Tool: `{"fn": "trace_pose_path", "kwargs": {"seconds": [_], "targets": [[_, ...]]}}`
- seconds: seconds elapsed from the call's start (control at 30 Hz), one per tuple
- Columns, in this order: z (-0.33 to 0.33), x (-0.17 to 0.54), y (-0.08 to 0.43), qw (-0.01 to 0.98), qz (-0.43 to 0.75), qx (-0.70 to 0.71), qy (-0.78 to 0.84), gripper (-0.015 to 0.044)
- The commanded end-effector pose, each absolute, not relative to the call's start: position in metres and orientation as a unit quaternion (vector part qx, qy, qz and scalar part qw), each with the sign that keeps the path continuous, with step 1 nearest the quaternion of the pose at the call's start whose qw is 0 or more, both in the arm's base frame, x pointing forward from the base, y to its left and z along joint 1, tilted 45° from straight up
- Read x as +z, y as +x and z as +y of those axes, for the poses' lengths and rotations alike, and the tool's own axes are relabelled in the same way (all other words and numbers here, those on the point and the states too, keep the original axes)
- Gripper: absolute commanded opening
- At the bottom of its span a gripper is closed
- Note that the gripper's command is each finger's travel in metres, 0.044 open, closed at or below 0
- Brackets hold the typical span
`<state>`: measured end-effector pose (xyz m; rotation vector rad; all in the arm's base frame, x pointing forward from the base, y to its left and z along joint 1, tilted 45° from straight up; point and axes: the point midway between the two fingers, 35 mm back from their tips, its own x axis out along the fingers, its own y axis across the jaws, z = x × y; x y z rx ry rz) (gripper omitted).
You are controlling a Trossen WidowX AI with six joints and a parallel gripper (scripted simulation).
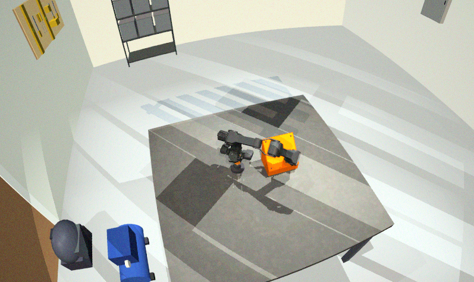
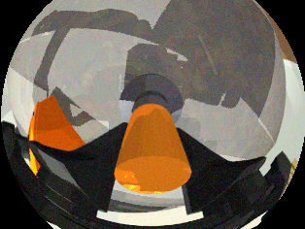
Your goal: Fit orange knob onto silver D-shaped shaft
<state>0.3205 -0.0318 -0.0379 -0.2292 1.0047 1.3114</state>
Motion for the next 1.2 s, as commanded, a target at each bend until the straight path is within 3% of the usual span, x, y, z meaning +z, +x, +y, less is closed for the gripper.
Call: {"fn": "trace_pose_path", "kwargs": {"seconds": [0.0, 1.17], "targets": [[-0.0315, -0.0395, 0.3218, 0.671, 0.436, 0.588, -0.114, 0.0], [-0.0304, -0.0394, 0.3206, 0.656, 0.373, 0.631, -0.183, 0.0]]}}
